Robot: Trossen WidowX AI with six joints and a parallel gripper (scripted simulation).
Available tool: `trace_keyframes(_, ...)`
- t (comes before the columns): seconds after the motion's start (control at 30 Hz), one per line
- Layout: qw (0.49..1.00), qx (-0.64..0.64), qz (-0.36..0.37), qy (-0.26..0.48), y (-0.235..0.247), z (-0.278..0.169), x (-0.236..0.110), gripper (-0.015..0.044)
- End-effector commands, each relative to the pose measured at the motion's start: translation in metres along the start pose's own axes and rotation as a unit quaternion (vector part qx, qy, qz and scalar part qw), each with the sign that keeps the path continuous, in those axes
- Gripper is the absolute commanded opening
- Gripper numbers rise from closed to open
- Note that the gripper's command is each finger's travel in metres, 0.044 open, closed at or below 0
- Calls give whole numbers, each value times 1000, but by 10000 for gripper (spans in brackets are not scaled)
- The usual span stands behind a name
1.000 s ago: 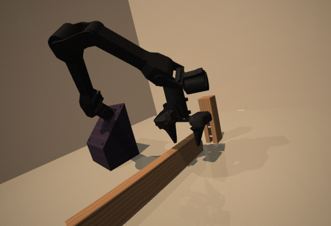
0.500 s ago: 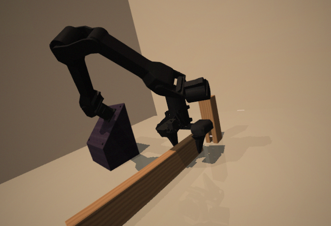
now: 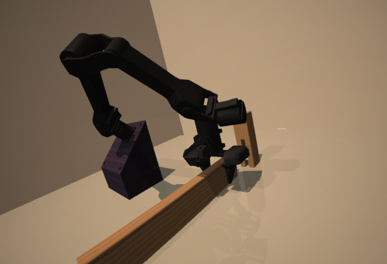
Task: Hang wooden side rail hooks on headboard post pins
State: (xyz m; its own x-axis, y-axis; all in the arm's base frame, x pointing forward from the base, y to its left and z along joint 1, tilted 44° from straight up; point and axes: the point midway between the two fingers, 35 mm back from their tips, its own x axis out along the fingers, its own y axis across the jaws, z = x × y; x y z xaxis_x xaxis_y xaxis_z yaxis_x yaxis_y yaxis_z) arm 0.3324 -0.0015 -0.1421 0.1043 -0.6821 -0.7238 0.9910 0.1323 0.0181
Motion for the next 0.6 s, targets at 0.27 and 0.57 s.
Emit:
trace_keyframes(0.27,1000,-3,0,-2,-1,0,1,105)
trace_keyframes(0.57,1000,-3,0,-2,-1,0,1,0)
